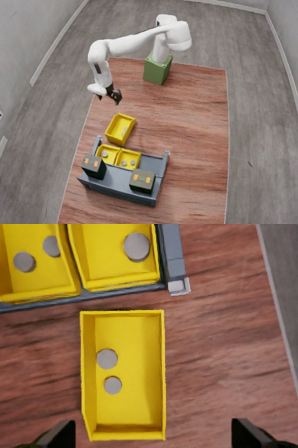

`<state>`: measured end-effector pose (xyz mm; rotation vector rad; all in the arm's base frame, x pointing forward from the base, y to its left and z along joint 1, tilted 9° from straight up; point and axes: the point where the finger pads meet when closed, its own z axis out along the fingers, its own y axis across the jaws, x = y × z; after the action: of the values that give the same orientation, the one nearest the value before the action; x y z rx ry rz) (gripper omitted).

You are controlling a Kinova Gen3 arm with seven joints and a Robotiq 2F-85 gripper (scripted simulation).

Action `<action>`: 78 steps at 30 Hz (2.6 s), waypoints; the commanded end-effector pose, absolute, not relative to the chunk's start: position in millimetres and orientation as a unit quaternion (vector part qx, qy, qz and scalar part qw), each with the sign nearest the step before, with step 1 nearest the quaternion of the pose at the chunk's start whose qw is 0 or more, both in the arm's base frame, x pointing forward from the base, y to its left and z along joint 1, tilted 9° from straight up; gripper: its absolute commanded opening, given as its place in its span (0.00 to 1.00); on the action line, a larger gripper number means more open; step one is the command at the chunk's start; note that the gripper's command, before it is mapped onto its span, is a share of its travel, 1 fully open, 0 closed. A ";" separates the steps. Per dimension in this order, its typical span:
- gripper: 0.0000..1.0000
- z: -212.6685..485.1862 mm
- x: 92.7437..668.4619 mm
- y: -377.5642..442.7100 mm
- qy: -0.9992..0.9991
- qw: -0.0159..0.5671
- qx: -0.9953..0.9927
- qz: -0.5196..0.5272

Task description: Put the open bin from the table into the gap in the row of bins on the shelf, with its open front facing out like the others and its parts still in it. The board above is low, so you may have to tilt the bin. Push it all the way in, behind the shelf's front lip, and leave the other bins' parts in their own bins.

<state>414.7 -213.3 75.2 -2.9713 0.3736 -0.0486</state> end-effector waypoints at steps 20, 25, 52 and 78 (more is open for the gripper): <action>1.00 72.7 417.5 -238.6 0.123 0.073 -0.990 -0.017; 1.00 72.7 417.5 -238.6 0.123 0.073 -0.990 -0.017; 1.00 73.8 417.2 -230.5 0.123 0.073 -0.990 -0.017; 1.00 74.0 417.2 -229.2 0.123 0.073 -0.990 -0.017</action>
<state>416.9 -228.9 73.2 -2.9710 0.3690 -0.0489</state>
